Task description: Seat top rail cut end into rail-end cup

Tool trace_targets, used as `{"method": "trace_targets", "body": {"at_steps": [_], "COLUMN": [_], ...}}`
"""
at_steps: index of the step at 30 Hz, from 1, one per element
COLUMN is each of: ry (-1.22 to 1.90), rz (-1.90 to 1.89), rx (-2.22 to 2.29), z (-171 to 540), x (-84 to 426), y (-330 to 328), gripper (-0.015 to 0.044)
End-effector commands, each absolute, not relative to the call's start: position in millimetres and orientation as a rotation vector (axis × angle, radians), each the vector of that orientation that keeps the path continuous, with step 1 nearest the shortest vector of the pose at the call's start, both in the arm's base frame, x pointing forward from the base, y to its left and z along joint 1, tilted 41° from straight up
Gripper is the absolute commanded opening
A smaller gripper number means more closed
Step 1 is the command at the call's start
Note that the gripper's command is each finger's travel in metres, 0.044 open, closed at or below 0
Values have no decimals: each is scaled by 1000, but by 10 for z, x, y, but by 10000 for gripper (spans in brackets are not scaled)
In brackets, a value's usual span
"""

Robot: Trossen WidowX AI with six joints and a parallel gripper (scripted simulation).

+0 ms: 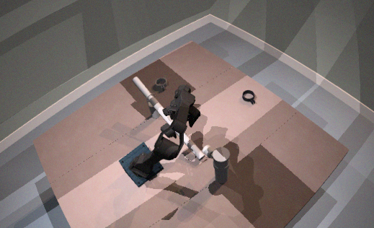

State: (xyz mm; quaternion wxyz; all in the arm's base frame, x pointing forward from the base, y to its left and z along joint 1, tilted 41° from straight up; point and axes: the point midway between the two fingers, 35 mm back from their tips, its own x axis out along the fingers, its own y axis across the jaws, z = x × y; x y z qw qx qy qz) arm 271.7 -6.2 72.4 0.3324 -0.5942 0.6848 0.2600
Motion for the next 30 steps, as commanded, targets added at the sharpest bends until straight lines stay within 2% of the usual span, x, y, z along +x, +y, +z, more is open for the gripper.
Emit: {"method": "trace_targets", "body": {"at_steps": [1,30], "ry": [1789,1789], "rz": [680,679], "rx": [-1559,-1559], "z": [686,339], "x": [2712,2691], "y": [-100,-392], "gripper": [440,440]}}
